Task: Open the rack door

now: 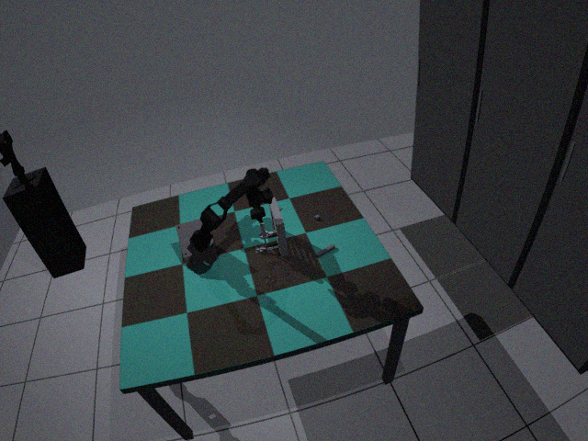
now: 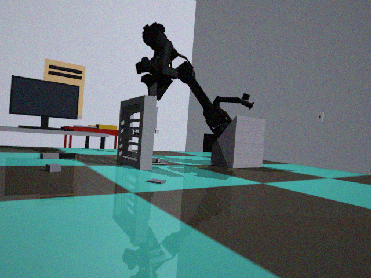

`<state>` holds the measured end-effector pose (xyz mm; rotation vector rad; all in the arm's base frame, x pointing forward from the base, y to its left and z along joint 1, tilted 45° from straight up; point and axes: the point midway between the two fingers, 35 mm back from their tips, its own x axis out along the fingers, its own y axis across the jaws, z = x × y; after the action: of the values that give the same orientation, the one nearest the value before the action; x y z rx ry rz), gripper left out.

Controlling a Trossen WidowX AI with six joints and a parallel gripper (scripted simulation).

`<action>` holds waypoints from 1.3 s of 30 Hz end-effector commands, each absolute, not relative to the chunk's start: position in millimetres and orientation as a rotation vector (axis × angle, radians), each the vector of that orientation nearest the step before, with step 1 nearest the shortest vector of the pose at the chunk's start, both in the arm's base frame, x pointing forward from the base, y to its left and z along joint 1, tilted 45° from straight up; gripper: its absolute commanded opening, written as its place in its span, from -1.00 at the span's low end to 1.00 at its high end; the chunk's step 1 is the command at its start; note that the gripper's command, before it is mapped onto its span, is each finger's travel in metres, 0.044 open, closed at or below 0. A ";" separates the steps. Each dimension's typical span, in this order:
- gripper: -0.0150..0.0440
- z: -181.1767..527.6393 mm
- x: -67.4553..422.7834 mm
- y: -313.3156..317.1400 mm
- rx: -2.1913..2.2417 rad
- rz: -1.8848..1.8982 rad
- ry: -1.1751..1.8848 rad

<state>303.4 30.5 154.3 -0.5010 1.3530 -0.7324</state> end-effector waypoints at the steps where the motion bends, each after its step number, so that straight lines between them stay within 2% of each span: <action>1: 0.51 151.7 305.3 26.4 -0.503 -0.736 1.356; 39: 0.51 110.0 305.0 -17.5 -0.495 -0.731 1.464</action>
<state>306.5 -15.6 113.6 -0.4929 1.4498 -0.7391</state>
